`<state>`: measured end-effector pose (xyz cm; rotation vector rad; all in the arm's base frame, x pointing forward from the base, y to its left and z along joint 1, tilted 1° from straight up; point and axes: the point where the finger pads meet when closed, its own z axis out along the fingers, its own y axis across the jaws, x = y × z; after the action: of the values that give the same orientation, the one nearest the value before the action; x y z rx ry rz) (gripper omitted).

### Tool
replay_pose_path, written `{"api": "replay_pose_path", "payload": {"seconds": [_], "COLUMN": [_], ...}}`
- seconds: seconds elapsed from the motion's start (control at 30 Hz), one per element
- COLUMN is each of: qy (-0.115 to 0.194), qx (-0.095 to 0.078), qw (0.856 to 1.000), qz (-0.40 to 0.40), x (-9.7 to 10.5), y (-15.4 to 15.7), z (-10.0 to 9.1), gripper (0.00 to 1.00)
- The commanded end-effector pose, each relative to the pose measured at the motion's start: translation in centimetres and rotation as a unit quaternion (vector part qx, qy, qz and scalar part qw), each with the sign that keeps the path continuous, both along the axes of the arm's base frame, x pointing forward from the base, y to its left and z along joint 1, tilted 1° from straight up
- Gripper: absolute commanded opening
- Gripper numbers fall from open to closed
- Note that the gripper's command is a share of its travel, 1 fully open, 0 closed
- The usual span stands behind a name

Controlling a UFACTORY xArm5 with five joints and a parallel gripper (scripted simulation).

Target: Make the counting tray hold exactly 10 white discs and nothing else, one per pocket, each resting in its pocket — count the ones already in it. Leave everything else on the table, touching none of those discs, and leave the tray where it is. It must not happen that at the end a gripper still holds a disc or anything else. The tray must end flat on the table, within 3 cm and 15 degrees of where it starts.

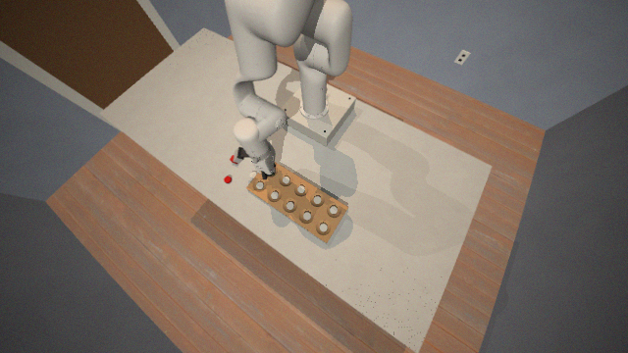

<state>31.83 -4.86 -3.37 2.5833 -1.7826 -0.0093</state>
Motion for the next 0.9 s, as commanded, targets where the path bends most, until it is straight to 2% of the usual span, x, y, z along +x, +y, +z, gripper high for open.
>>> {"api": "replay_pose_path", "payload": {"seconds": [0.0, 0.33, 0.43, 0.57, 0.67, 0.73, 0.87], "qy": [-0.001, -0.001, -0.001, -0.001, -0.001, -0.001, -0.001], "qx": [0.0, 0.0, 0.0, 0.0, 0.0, 0.0, 0.0], "qw": [1.0, 1.0, 1.0, 1.0, 1.0, 1.0, 1.0], "qz": [0.0, 0.0, 0.0, 0.0, 0.0, 0.0, 0.0], "x": [0.1, 0.1, 0.3, 0.3, 0.3, 0.3, 0.2], "y": [0.0, 0.0, -0.1, -0.1, -0.1, -0.1, -0.1], "z": [0.1, 0.4, 2.1, 5.9, 8.0, 8.0, 9.8], "gripper": [0.33, 0.33, 0.33, 0.33, 0.33, 0.33, 0.33]}}
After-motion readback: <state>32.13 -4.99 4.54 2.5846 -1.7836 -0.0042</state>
